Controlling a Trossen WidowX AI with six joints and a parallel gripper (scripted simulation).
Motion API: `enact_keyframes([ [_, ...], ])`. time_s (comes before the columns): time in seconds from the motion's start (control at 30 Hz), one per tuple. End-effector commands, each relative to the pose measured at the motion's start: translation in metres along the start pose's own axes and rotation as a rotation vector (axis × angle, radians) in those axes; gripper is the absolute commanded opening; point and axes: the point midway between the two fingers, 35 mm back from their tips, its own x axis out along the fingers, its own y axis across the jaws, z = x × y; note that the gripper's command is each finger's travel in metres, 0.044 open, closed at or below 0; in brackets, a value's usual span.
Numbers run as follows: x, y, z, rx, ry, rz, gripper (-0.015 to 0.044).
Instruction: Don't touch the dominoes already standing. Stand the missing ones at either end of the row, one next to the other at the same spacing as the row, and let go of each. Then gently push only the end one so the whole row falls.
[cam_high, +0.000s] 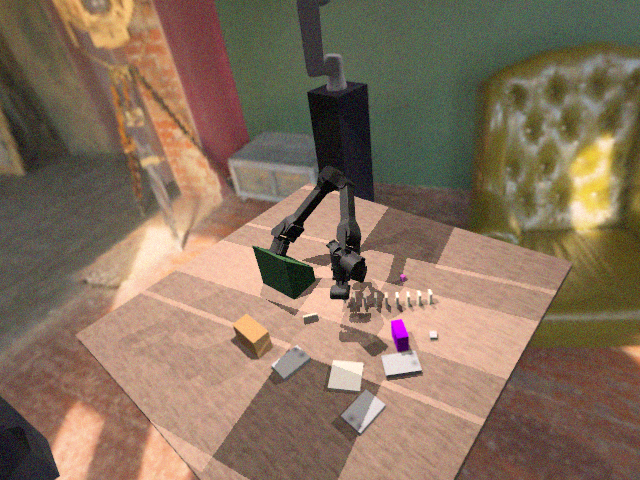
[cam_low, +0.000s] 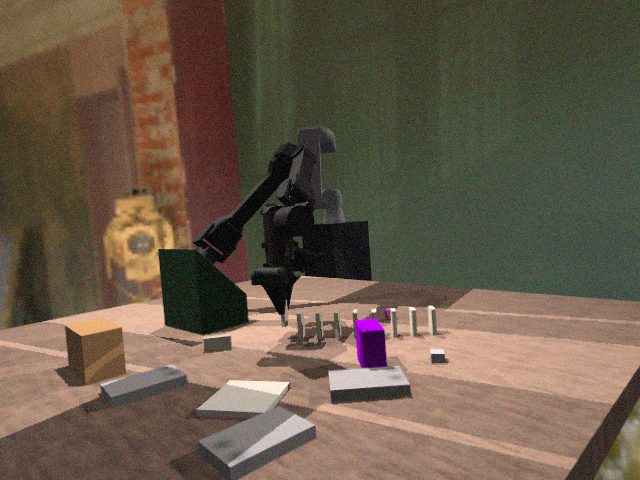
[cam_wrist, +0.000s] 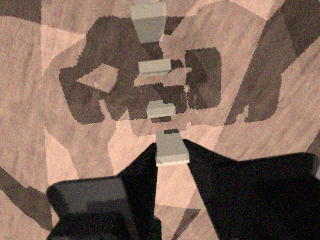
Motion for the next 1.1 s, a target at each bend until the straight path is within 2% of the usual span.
enact_keyframes([
  [0.0, 0.02, 0.005, -0.003, 0.005, -0.004, 0.011, 0.0107],
  [0.43, 0.021, 0.005, -0.003, 0.005, -0.004, 0.012, 0.0107],
  [0.87, 0.021, 0.005, -0.003, 0.005, -0.004, 0.012, 0.044],
  [0.97, 0.018, 0.004, -0.002, 0.005, -0.004, 0.011, 0.044],
  [1.07, -0.023, -0.003, 0.001, 0.005, 0.001, 0.0, 0.044],
])
